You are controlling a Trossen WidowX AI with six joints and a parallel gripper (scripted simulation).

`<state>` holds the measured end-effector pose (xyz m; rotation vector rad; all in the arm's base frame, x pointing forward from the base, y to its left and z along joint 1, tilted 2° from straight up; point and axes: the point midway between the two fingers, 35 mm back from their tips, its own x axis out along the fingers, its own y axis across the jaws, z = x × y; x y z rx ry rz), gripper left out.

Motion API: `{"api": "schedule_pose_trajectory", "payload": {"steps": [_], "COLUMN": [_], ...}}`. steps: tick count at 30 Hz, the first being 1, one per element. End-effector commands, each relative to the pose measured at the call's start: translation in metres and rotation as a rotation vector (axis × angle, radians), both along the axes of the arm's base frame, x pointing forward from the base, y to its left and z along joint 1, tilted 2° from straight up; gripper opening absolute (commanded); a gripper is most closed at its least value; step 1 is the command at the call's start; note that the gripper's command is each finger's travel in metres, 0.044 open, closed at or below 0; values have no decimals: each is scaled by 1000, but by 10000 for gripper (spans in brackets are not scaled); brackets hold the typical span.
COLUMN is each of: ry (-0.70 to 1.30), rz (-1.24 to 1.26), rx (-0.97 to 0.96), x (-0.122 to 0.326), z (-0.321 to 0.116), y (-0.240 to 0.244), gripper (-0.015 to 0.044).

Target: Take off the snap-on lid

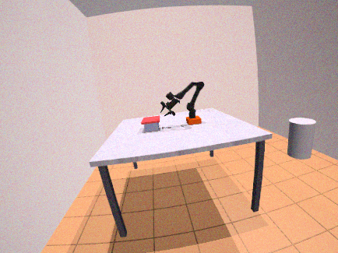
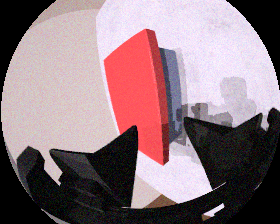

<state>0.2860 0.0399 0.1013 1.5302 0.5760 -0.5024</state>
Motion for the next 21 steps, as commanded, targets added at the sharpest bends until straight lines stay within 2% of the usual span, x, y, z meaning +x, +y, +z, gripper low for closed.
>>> {"api": "schedule_pose_trajectory", "payload": {"steps": [1, 21], "ry": [5, 3], "rz": [-2, -2], "rx": [0, 0], "x": [5, 30], "z": [-6, -27], "y": [0, 2], "gripper": [235, 235]}}
